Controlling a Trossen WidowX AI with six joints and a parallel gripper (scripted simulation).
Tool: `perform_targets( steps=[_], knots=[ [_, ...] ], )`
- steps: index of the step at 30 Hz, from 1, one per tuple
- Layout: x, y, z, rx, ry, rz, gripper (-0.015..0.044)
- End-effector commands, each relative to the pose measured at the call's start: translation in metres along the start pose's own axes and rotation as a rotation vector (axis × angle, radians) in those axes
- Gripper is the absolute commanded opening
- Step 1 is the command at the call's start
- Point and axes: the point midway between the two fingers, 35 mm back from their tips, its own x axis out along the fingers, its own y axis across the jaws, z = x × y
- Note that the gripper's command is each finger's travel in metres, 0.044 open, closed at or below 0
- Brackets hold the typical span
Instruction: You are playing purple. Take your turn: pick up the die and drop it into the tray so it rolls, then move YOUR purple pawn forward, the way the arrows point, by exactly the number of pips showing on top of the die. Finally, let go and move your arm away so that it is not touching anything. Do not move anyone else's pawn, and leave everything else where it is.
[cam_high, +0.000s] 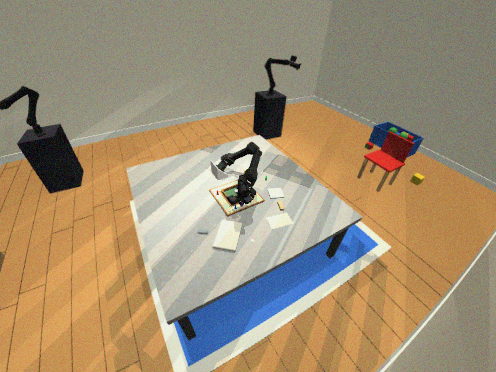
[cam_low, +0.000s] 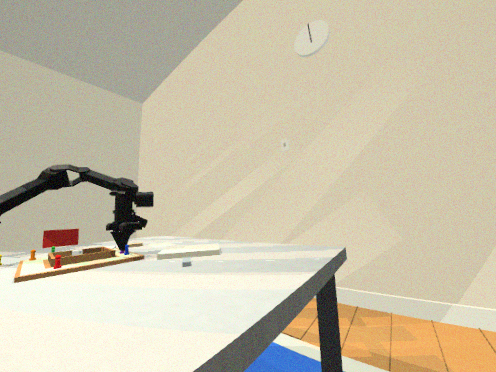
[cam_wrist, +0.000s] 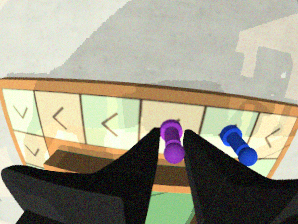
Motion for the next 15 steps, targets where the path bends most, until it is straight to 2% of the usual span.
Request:
perform_targets(
  steps=[1,8,15],
  knots=[
    [0.001,0.000,-0.001,0.007,-0.001,0.005,0.0042],
    [0.000,0.000,-0.001,0.007,-0.002,0.005,0.0000],
    [-0.037,-0.005,0.005,0.025,-0.021,0.000,0.0000]
  ],
)
